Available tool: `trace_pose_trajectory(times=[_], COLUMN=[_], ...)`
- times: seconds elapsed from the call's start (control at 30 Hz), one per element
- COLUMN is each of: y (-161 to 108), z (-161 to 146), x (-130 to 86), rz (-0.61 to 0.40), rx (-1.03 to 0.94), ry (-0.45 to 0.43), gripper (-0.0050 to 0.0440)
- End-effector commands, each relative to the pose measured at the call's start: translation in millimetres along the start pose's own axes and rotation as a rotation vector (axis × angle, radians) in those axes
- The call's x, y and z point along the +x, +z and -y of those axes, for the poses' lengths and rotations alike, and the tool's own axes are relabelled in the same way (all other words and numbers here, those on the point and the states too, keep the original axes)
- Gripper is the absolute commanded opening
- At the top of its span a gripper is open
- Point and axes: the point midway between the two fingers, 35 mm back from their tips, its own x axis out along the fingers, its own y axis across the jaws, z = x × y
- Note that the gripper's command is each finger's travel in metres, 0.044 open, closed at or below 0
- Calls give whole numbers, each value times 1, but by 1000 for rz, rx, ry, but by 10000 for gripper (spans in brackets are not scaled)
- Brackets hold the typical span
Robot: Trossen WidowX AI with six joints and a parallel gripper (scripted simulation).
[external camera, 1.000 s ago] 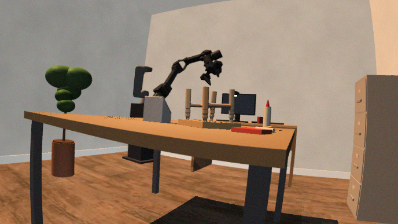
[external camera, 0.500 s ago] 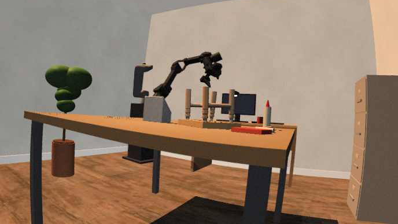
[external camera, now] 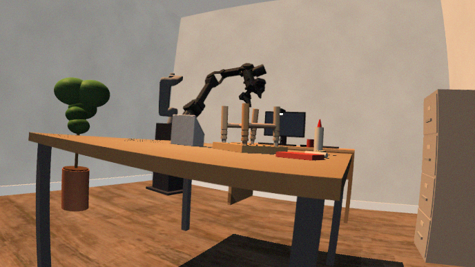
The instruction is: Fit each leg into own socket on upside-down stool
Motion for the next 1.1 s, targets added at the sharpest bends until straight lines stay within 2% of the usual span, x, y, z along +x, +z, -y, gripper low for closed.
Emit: trace_pose_trajectory(times=[0.0,1.07], y=[-1,-2], z=[-3,-20], x=[8,51], rz=[-4,-4], rx=[0,2], ry=[29,196], gripper=[440,440])
